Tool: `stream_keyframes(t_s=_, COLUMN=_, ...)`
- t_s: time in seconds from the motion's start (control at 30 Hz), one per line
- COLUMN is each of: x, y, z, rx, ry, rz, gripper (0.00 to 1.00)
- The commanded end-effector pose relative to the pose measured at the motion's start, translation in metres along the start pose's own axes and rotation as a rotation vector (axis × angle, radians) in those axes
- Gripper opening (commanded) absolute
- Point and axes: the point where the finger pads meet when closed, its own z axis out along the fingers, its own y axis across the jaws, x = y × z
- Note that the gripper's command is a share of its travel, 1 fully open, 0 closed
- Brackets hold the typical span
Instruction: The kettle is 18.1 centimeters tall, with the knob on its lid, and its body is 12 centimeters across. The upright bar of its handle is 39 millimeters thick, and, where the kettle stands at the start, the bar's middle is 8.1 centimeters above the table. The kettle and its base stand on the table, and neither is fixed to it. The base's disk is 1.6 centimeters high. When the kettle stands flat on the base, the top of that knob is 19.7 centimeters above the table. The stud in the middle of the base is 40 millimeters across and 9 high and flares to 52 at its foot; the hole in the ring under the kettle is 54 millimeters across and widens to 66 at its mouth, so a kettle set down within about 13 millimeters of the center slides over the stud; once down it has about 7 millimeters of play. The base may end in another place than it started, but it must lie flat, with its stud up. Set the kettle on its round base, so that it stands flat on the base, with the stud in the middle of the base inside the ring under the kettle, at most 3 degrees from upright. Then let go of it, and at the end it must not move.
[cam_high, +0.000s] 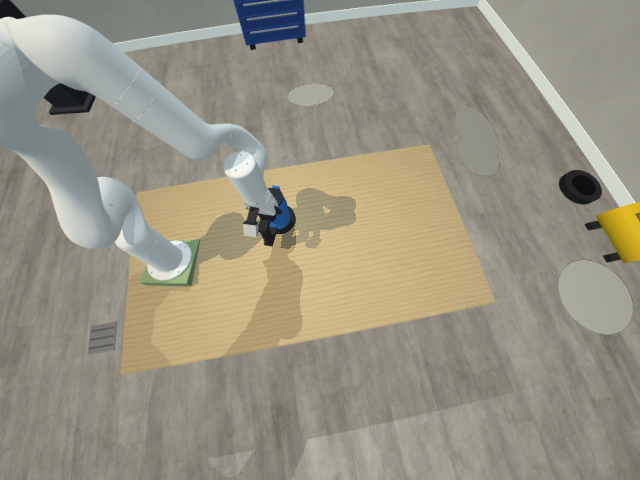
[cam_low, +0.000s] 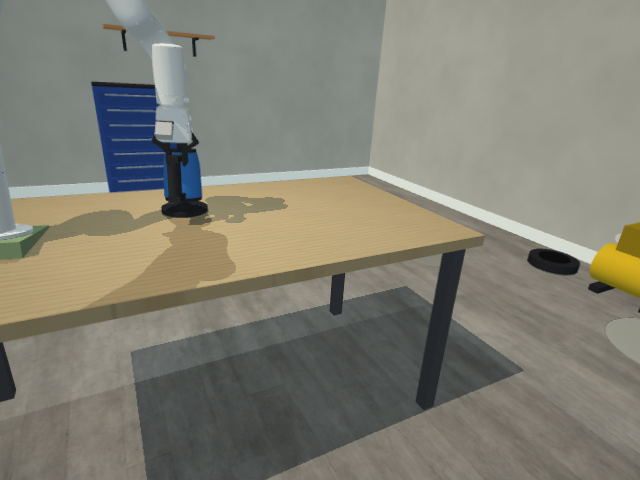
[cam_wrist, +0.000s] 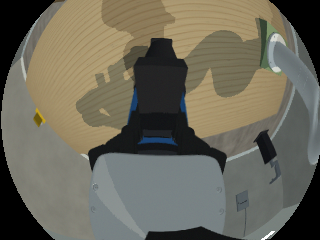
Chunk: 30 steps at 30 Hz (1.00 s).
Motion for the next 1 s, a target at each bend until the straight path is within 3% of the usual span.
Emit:
stream_keyframes(t_s=0.0, x=-0.0042, y=0.0007, z=-0.0008, rx=0.002, ry=0.000, rz=0.000, gripper=0.00)
stream_keyframes(t_s=0.97, x=-0.0078, y=0.0021, z=-0.0008, rx=0.002, ry=0.000, rz=0.000, gripper=0.00)
